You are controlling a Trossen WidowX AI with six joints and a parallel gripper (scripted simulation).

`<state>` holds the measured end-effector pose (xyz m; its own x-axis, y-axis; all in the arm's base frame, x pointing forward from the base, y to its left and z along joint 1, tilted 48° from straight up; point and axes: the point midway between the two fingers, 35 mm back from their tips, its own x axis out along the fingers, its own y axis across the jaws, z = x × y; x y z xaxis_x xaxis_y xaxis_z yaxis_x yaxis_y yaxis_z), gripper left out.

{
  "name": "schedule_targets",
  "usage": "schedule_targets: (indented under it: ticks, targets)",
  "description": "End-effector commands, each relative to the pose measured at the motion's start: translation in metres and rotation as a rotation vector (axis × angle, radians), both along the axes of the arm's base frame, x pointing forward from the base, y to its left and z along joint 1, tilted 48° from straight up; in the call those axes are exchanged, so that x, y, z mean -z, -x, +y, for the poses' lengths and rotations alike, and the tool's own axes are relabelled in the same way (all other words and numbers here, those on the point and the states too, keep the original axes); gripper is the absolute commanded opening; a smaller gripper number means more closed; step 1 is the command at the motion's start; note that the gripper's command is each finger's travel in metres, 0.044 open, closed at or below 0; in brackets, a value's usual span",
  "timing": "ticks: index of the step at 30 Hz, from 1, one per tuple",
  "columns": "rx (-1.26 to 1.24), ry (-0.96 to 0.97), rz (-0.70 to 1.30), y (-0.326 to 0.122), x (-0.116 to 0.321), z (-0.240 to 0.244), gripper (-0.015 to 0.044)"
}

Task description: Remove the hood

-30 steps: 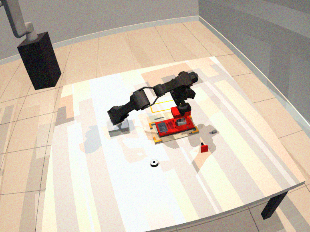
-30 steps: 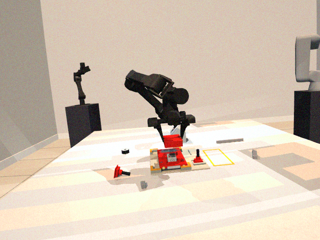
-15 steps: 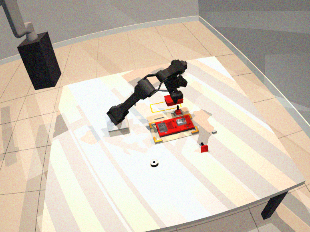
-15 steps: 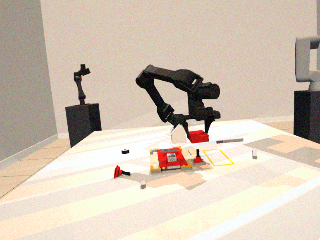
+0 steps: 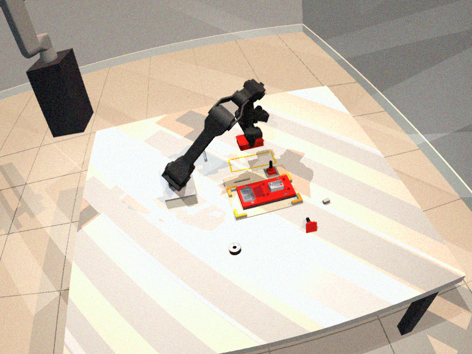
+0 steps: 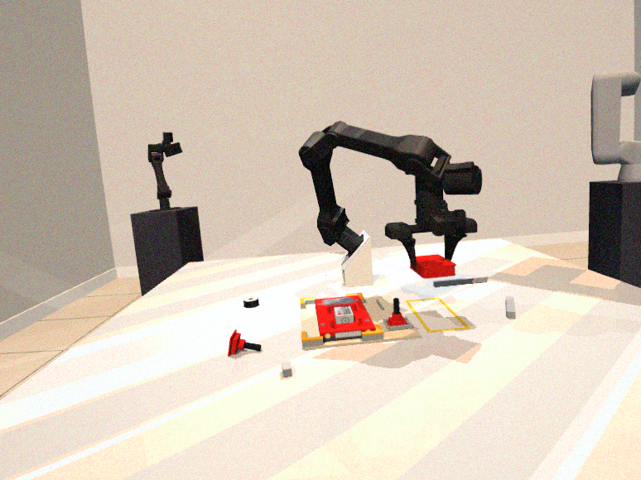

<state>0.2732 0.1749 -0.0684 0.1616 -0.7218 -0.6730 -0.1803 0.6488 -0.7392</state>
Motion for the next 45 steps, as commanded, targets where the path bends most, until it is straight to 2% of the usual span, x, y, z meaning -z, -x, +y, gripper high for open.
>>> schedule_targets:
  ticks: [1,45]
  targets:
    - [0.010,-0.009,-0.013,0.000,0.002,0.003,0.0000]
    - [0.009,-0.010,-0.013,-0.008,0.028,-0.023,0.0000]
